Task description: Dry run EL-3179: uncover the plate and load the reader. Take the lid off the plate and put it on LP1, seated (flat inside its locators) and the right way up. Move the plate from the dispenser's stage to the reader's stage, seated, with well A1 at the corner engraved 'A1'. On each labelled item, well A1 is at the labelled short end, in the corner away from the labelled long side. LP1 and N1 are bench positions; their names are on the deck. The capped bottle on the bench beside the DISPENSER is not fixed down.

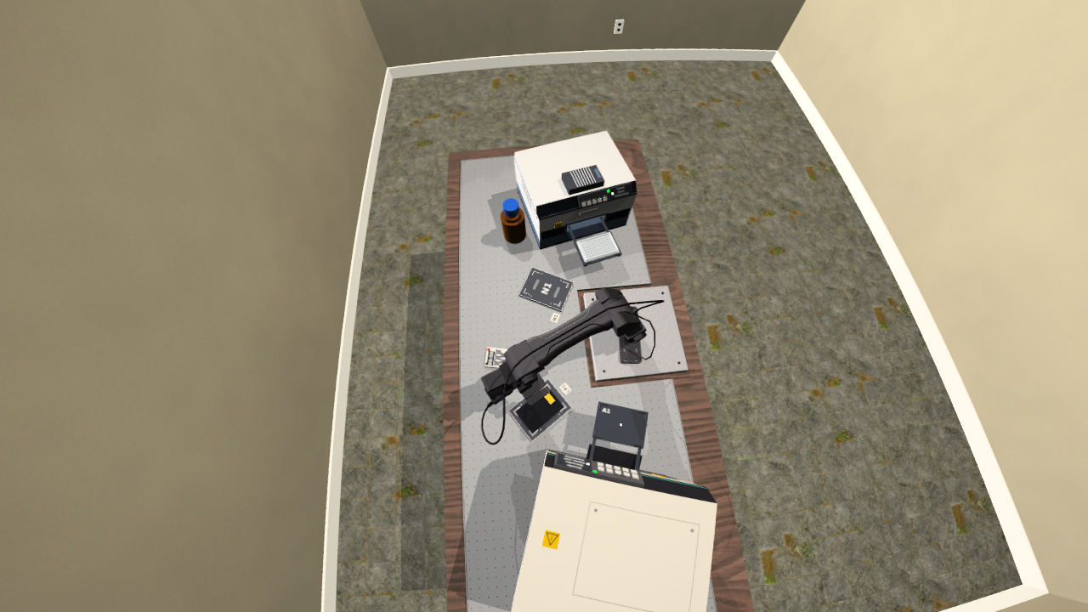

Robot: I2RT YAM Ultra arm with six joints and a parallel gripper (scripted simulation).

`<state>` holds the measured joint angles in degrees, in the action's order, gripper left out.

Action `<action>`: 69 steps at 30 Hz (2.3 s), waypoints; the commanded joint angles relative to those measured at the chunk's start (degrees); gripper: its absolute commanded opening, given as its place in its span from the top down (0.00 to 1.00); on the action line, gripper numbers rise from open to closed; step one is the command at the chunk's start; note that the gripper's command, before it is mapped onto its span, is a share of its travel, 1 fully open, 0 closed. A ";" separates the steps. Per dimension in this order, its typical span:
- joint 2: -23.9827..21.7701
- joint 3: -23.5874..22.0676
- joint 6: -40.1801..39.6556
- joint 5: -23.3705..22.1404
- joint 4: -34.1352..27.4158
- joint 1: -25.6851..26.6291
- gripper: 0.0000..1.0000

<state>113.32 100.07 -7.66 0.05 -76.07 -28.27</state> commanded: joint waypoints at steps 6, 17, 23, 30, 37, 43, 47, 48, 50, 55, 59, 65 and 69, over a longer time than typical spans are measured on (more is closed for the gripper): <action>-2.04 -0.49 -4.91 0.03 -1.29 4.73 0.00; -2.90 0.19 -9.53 0.04 -1.35 10.24 0.00; -3.34 -1.59 -12.23 -0.04 -2.15 13.84 0.00; -3.94 -1.83 -15.67 -0.06 -2.57 18.16 0.00; -4.47 -1.19 -18.76 -0.09 -2.73 21.27 0.00; -4.98 -2.32 -21.59 -0.15 -3.15 24.99 0.00; -5.38 -2.20 -23.23 -0.09 -3.34 27.51 0.00; -5.38 -2.20 -23.23 -0.09 -3.34 27.51 0.00; -5.46 -2.54 -23.93 -0.14 -3.43 28.20 0.00; -5.98 -1.65 -27.00 -0.15 -3.59 31.29 0.00; -6.32 -2.96 -28.63 -0.18 -3.91 33.81 0.00; -6.81 -3.00 -30.95 -0.16 -4.19 37.02 0.00; -7.08 -3.29 -32.90 -0.23 -4.37 38.97 0.00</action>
<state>107.79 97.91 -38.13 0.08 -79.48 9.13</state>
